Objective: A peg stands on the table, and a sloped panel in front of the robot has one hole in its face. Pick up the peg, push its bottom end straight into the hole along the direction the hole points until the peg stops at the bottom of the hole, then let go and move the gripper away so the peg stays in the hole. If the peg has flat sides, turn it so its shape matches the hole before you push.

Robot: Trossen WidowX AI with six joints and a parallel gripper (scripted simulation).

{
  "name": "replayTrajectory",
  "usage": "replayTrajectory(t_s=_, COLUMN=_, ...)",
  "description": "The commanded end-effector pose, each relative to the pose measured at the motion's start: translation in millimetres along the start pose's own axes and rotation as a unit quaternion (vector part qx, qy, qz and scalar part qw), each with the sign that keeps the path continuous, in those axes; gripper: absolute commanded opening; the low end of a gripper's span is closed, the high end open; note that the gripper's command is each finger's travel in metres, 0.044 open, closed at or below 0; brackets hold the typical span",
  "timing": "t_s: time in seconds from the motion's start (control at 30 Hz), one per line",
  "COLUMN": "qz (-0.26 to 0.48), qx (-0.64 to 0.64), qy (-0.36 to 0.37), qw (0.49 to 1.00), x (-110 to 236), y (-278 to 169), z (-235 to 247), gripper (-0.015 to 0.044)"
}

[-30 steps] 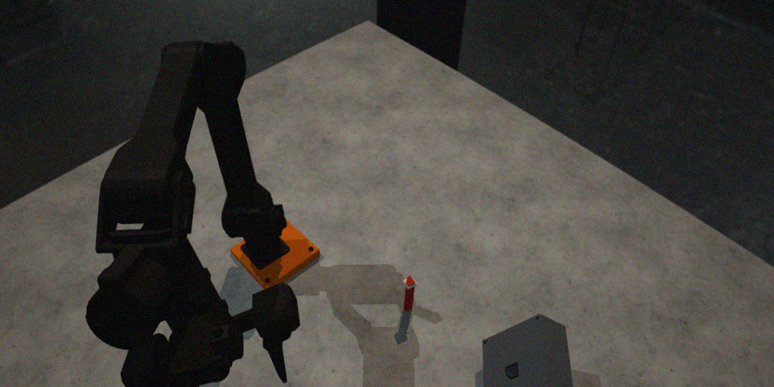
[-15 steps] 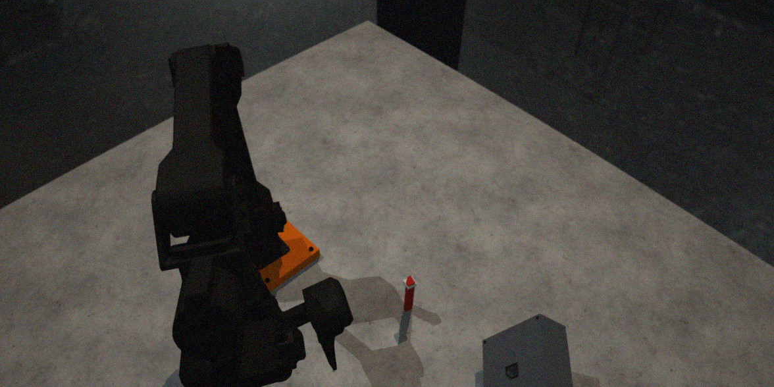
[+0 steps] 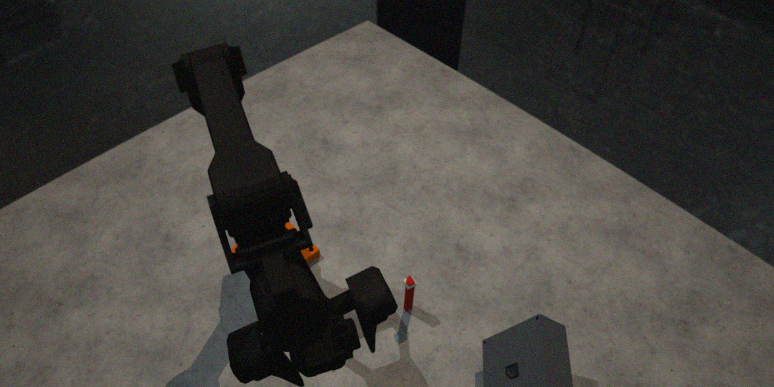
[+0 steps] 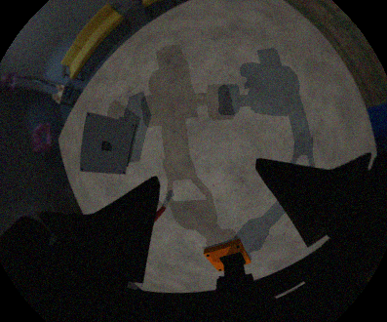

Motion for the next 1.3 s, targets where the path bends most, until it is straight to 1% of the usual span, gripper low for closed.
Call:
replayTrajectory(t_s=0.0, qz=0.019, qx=0.001, qy=0.002, qw=1.000, x=-7.6, y=-1.3, z=13.8, gripper=0.0440)
replayTrajectory(t_s=0.57, qz=0.074, qx=0.019, qy=0.009, qw=0.997, x=-29.3, y=-10.2, z=69.8, gripper=0.0440)
replayTrajectory(t_s=1.27, qz=0.139, qx=0.039, qy=-0.011, qw=0.989, x=-49.0, y=-35.7, z=134.5, gripper=0.0440)
Point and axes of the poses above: the point midway between the two fingers, 35 mm back from their tips, its own x axis back along the fingers, its own z axis across the jaws, y = z × x, the point moved 6 cm from there along x, back along the fingers, and after that the axes turned 15 degrees about x, right-handed, at the moved point
